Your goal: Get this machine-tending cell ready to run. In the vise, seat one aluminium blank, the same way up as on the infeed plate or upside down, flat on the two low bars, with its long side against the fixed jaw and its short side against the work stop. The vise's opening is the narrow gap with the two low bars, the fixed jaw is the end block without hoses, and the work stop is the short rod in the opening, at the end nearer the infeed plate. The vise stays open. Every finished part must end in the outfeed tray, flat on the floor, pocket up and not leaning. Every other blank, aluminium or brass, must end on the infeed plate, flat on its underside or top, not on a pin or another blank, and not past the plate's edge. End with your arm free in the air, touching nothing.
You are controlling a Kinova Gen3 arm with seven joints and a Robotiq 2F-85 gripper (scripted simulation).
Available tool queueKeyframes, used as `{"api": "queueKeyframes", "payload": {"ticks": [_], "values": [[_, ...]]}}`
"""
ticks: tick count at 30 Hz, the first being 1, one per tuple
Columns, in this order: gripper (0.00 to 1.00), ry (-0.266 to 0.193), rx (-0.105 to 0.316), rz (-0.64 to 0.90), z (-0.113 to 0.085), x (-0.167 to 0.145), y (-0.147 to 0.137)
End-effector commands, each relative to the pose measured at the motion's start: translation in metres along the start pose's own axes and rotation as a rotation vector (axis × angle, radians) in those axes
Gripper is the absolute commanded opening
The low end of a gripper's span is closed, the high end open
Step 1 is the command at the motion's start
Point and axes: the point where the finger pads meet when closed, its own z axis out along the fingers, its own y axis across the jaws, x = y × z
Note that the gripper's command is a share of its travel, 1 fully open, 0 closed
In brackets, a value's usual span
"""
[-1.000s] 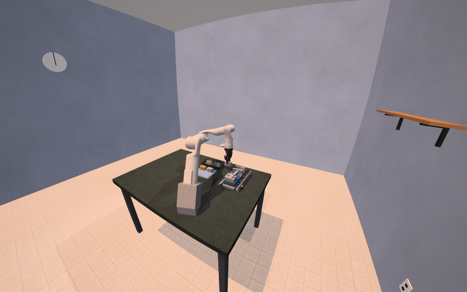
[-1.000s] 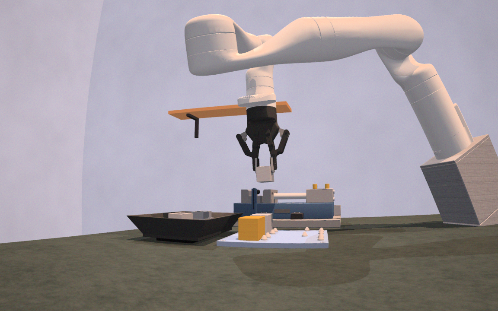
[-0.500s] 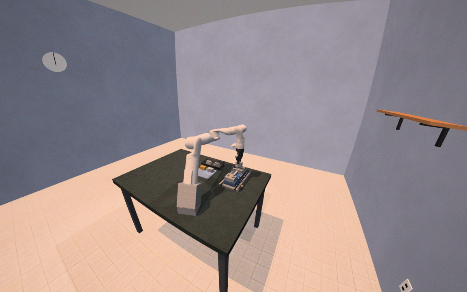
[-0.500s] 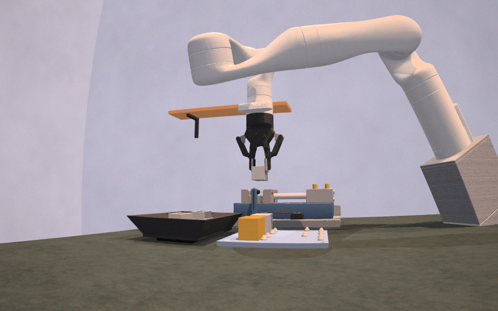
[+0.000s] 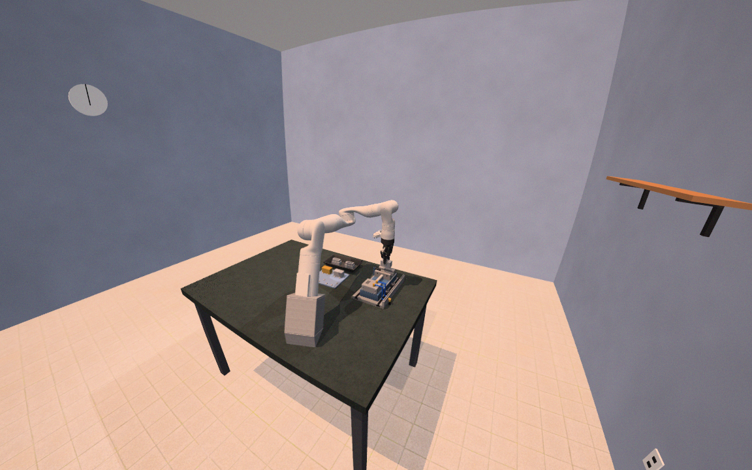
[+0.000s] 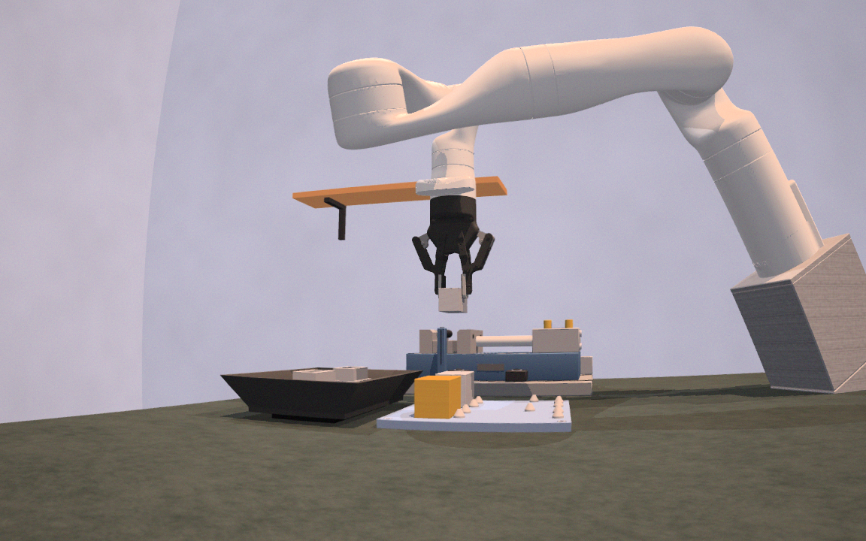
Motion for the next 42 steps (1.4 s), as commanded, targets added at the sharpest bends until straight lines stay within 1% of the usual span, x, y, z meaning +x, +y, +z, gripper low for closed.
{"api": "queueKeyframes", "payload": {"ticks": [1, 28, 42], "values": [[0.0, -0.001, -0.002, 0.0, -0.0008, -0.0003, 0.0004], [0.0, -0.001, -0.002, 0.0, -0.0006, -0.0003, 0.0004], [0.0, -0.001, -0.002, 0.001, 0.003, -0.0004, 0.0004]]}}
